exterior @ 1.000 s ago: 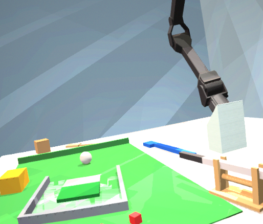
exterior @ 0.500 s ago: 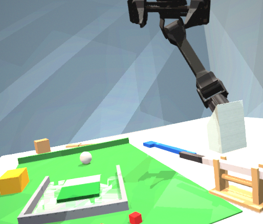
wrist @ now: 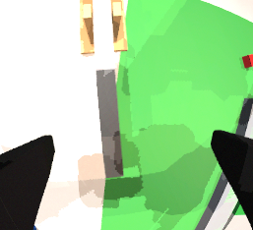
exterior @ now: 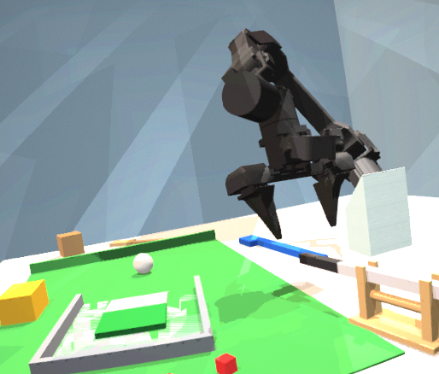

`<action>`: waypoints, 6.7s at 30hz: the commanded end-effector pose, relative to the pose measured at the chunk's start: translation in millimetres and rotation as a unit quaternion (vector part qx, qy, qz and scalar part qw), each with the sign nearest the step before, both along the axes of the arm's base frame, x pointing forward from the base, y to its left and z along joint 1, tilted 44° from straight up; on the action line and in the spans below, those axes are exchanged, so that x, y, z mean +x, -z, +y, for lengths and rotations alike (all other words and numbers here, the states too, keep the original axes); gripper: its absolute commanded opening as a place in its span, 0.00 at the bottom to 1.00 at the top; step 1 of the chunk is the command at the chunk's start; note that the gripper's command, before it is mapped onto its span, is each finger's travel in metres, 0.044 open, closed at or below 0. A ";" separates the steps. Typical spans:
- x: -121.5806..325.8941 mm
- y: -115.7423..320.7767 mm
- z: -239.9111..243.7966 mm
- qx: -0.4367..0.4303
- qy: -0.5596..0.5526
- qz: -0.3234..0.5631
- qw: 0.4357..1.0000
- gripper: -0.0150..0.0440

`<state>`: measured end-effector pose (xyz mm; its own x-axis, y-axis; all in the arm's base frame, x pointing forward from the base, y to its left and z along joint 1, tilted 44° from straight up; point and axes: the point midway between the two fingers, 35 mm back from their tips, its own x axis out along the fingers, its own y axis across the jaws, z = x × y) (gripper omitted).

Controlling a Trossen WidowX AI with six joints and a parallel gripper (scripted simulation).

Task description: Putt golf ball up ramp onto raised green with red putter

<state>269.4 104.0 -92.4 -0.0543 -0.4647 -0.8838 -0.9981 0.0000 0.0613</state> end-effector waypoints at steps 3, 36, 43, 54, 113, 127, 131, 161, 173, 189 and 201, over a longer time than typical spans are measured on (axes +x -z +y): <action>-12.1 7.6 -4.5 -0.001 -0.015 0.033 0.999 1.00; -18.9 53.9 -47.6 -0.002 -0.015 0.033 0.999 1.00; -19.6 58.9 -52.6 -0.002 -0.015 0.033 0.999 1.00; -18.3 56.7 -50.6 0.002 -0.010 0.031 0.999 0.56; 24.5 -163.6 -127.7 -0.068 0.413 -0.263 0.869 0.25; -11.1 -237.9 -201.6 -0.110 0.586 -0.400 0.696 0.25; -27.3 -258.4 -219.8 -0.122 0.625 -0.436 0.636 0.25; -46.9 -242.4 -266.5 -0.132 0.654 -0.467 0.580 0.25; -48.6 -228.7 -279.9 -0.133 0.654 -0.468 0.580 0.25; -51.5 -233.4 -286.5 -0.136 0.655 -0.468 0.577 0.25; -56.9 -247.0 -303.1 -0.133 0.654 -0.468 0.579 0.25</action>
<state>212.8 -197.7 150.9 -0.0755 -0.6917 -0.7182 0.2636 0.6808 -0.6834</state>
